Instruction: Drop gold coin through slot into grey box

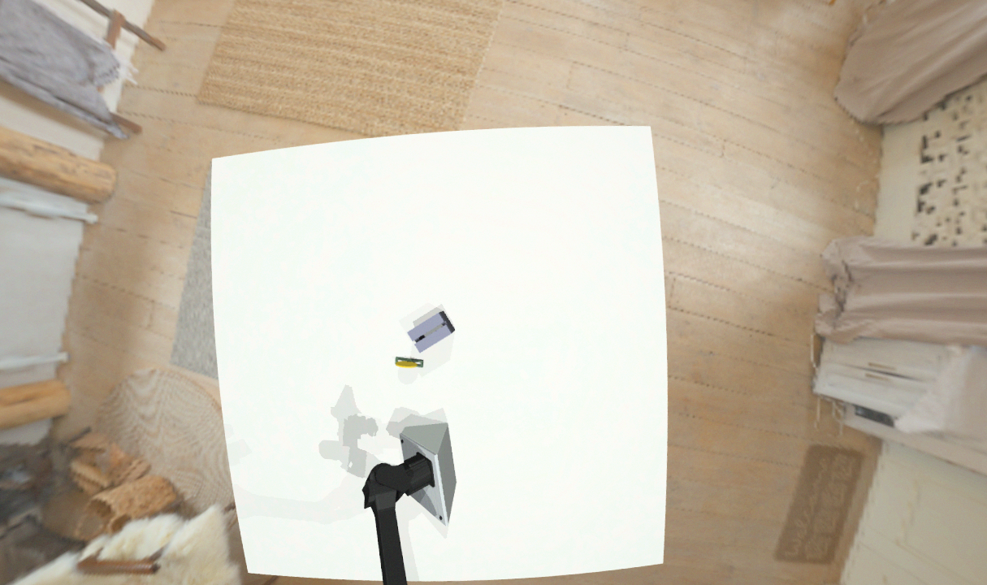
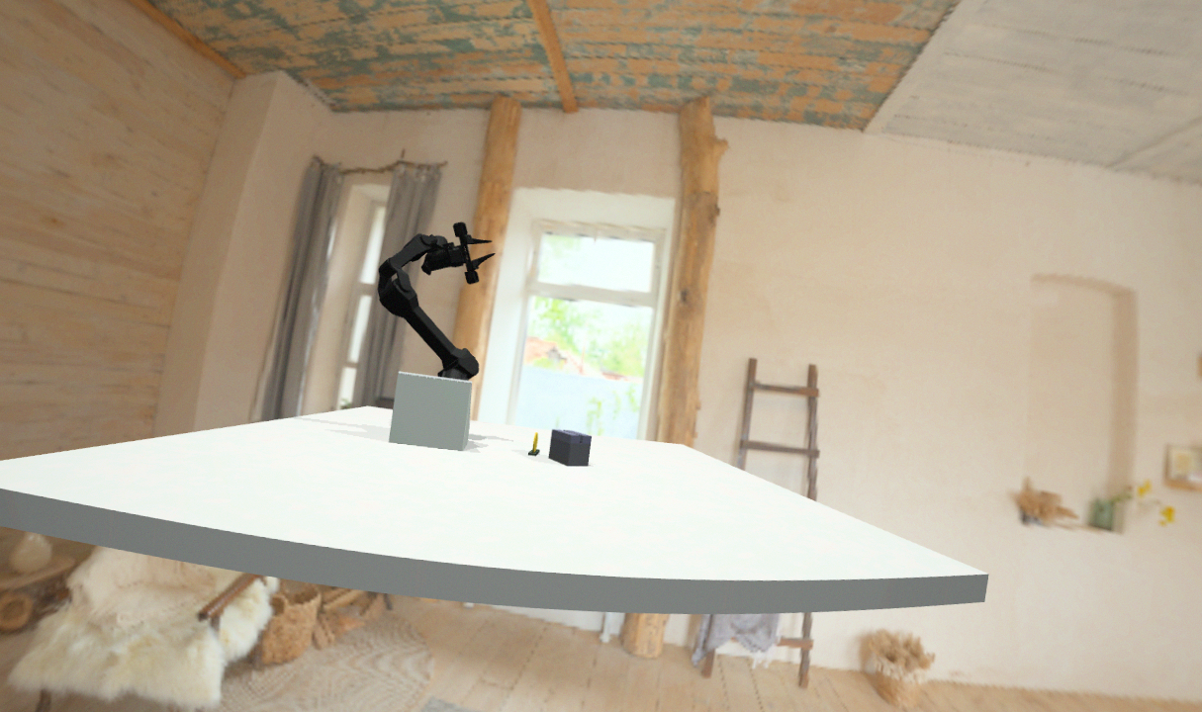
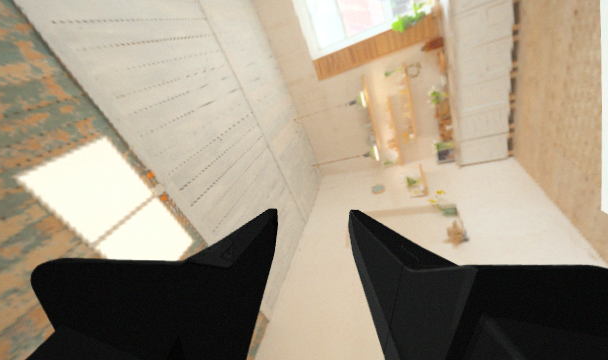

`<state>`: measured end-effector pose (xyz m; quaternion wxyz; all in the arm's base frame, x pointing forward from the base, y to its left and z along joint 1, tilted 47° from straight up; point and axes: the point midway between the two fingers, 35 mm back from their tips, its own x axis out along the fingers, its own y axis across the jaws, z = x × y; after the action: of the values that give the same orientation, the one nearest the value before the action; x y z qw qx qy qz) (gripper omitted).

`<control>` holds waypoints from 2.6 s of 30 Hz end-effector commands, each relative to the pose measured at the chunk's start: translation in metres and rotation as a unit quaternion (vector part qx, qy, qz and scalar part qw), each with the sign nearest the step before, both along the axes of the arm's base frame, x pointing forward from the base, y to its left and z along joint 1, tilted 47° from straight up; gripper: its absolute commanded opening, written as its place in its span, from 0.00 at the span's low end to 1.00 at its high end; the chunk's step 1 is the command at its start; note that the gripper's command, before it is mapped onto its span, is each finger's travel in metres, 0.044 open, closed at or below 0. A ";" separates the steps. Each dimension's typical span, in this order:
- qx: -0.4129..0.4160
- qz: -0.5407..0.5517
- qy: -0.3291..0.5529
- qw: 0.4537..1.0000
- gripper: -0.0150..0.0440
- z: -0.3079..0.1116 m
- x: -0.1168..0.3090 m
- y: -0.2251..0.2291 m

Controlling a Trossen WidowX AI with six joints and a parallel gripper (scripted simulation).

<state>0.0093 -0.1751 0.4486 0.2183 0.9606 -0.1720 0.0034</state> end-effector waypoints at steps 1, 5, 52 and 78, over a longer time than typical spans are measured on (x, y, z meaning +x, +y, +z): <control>-0.118 0.029 0.081 0.989 0.53 0.004 0.040 0.060; -0.220 0.065 0.172 0.958 0.53 -0.010 0.086 0.111; 0.011 0.657 0.485 0.577 0.53 -0.424 0.224 0.221; 0.008 0.659 0.484 0.576 0.53 -0.451 0.223 0.251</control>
<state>0.2330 0.0718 0.0010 0.2038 0.6684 0.6399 -0.3196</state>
